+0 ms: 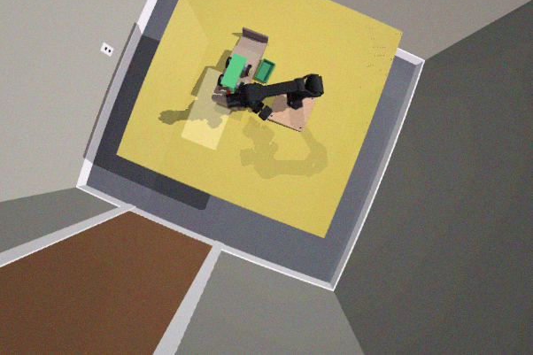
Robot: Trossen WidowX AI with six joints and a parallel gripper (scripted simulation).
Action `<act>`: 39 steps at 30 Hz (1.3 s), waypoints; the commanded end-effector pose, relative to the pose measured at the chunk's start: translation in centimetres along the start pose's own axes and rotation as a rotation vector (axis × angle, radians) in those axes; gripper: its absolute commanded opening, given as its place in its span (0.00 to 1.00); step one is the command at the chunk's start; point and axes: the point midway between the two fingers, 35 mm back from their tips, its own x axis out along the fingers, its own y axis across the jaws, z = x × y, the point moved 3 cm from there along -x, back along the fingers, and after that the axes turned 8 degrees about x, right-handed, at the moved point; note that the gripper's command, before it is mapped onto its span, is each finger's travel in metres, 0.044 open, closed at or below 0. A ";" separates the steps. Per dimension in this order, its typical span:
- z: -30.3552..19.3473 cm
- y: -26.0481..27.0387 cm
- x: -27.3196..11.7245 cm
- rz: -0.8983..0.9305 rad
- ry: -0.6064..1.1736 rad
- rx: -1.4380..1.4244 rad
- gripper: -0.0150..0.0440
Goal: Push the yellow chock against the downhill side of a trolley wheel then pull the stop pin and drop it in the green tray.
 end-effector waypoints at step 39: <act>-0.5 0.1 -3.3 0.005 0.005 -0.824 0.25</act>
